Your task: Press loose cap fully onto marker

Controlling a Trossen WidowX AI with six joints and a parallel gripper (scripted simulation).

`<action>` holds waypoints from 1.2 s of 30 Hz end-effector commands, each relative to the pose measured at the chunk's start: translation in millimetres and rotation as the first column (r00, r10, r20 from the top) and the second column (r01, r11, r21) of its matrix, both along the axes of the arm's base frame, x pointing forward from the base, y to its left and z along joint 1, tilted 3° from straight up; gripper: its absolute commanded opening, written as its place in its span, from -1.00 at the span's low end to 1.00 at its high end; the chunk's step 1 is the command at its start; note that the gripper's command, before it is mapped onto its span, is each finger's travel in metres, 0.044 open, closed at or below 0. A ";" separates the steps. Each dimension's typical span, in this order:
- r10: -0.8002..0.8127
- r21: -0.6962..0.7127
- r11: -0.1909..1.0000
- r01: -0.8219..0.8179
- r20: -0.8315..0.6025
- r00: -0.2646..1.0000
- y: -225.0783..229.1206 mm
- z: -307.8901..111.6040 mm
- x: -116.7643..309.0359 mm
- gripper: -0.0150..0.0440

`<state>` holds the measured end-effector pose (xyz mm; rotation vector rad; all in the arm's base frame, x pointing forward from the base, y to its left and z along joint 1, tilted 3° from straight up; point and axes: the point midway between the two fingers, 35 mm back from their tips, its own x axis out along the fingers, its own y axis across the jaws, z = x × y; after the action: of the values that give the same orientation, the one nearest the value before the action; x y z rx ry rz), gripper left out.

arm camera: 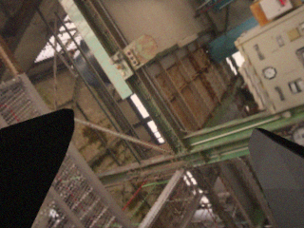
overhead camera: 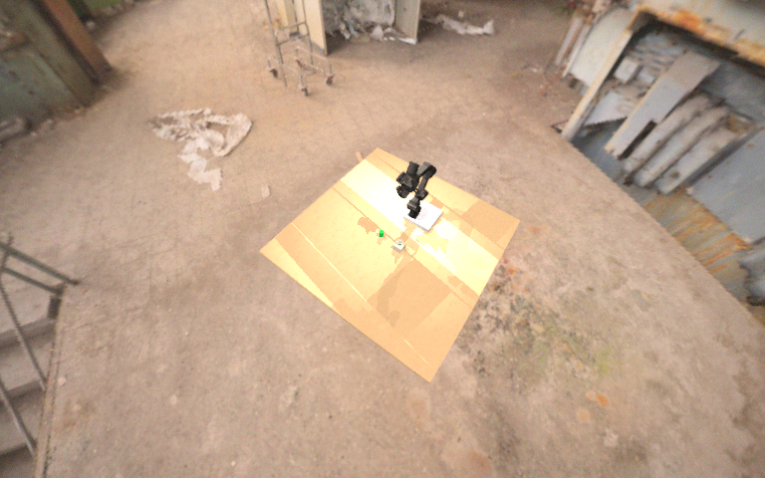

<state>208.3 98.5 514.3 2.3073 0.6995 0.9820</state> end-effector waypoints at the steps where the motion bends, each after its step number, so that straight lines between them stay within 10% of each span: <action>1: -0.012 -0.008 1.000 0.012 0.000 1.000 -0.7 -1.1 2.5 0.78; 6: -0.291 -0.257 0.923 0.285 0.016 0.957 -21.1 -37.9 62.2 0.35; 19: -0.513 -0.893 0.260 0.368 0.195 0.836 -86.3 -166.9 147.2 0.35; 36: -0.056 -0.826 -0.557 -0.085 -0.065 0.996 -156.2 -309.4 124.8 0.35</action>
<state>357.4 -21.5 265.2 0.8870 0.6456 -0.1584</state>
